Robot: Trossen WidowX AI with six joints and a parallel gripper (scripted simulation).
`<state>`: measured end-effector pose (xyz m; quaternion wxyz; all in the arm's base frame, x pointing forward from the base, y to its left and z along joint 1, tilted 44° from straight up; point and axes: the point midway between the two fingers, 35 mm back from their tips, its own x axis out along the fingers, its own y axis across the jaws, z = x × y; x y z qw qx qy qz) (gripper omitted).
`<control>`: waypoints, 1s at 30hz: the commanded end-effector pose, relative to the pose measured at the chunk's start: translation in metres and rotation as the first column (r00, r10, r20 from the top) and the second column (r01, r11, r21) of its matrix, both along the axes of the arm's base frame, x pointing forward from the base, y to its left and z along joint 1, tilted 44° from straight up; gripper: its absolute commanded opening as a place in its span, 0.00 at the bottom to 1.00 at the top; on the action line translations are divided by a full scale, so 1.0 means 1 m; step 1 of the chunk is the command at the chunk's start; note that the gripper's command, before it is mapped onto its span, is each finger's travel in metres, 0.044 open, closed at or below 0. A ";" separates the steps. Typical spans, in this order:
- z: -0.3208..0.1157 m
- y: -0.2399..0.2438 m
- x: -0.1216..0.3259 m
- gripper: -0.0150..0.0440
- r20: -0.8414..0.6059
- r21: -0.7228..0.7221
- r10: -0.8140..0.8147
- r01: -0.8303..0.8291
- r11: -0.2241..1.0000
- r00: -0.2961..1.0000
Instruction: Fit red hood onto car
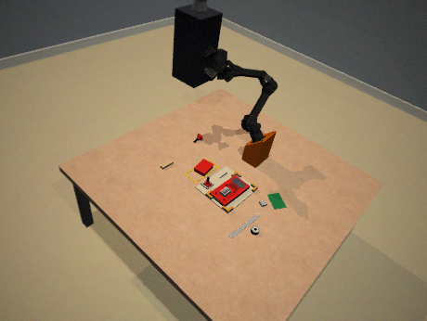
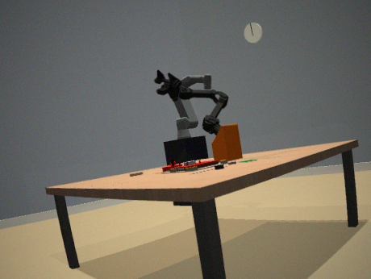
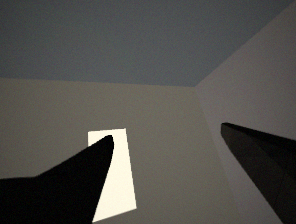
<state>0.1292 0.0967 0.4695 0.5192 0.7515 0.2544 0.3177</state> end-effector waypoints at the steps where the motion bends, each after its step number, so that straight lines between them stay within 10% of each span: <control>1: -0.007 -0.018 0.034 1.00 0.005 -0.024 -0.110 0.110 0.994 0.994; 17: -0.092 -0.098 0.157 1.00 0.011 -0.411 -0.543 0.499 0.763 0.840; 30: -0.204 -0.153 0.203 1.00 0.053 -0.876 -0.662 0.353 0.329 0.748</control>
